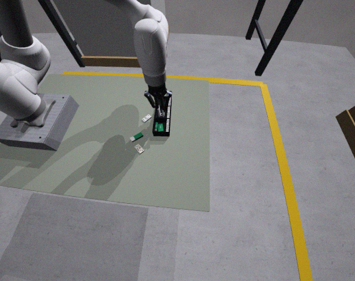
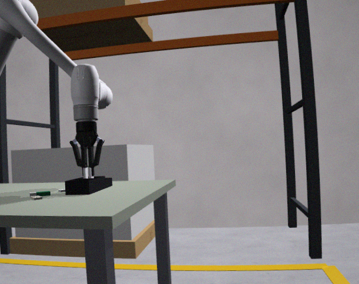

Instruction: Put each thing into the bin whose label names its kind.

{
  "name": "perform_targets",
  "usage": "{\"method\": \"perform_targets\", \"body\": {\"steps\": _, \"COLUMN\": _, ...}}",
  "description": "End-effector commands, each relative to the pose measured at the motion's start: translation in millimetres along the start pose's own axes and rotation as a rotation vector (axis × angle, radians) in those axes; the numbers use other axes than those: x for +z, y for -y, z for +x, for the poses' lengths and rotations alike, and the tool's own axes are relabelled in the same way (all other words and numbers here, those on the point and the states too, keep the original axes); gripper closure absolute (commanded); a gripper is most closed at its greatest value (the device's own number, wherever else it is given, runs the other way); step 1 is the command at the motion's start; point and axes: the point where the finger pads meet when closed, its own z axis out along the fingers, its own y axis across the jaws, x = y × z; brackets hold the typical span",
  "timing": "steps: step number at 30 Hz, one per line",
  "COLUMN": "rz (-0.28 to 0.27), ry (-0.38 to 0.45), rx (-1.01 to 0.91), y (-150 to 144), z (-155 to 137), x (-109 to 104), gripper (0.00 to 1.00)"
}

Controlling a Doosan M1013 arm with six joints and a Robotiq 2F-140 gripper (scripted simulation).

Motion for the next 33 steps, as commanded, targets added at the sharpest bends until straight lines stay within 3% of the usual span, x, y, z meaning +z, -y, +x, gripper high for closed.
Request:
{"method": "perform_targets", "body": {"steps": 1, "rz": 0.000, "ry": 0.000, "rx": 0.000, "y": 0.0, "z": -0.1, "x": -0.1, "gripper": 0.93}}
{"method": "perform_targets", "body": {"steps": 2, "rz": 0.000, "ry": 0.000, "rx": 0.000, "y": 0.0, "z": -0.1, "x": -0.1, "gripper": 0.81}}
{"method": "perform_targets", "body": {"steps": 19, "rz": 0.000, "ry": 0.000, "rx": 0.000, "y": 0.0, "z": -0.1, "x": -0.1, "gripper": 0.81}}
{"method": "perform_targets", "body": {"steps": 33, "rz": 0.000, "ry": 0.000, "rx": 0.000, "y": 0.0, "z": -0.1, "x": -18.8, "gripper": 0.81}}
